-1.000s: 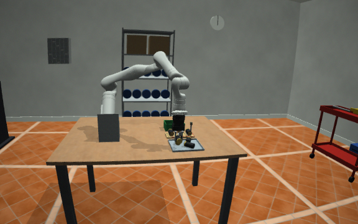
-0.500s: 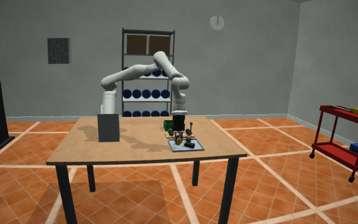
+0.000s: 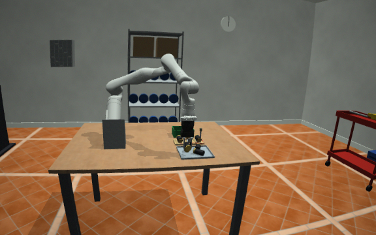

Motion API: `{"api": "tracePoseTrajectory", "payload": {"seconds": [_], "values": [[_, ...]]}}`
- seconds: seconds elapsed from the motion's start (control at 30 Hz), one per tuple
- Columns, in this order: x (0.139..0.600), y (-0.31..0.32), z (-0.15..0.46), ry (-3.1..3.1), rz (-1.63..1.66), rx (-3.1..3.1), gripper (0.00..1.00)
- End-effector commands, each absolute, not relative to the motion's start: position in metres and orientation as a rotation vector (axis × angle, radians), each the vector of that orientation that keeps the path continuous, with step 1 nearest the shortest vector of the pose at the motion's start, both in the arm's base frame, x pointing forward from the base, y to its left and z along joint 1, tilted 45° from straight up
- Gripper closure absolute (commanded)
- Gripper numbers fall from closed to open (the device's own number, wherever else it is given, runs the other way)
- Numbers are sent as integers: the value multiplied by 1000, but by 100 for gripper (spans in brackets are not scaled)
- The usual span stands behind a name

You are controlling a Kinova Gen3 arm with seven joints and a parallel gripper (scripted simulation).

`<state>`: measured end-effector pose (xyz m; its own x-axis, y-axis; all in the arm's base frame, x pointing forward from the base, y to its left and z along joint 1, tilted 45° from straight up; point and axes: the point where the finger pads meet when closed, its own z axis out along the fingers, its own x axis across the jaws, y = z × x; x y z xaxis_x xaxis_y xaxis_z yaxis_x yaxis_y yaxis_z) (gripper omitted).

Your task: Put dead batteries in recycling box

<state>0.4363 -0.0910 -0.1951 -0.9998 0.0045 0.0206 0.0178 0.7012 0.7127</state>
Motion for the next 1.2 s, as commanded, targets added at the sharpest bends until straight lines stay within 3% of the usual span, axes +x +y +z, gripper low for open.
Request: {"api": "tracePoseTrajectory", "payload": {"seconds": [0.0, 0.93, 0.97, 1.17], "values": [[437, -92, -195, -2884, -1206, -20, 43], [437, -60, -226, -2884, -1206, -20, 43], [437, -60, -226, -2884, -1206, -20, 10], [437, -60, -226, -2884, -1206, -20, 10]]}}
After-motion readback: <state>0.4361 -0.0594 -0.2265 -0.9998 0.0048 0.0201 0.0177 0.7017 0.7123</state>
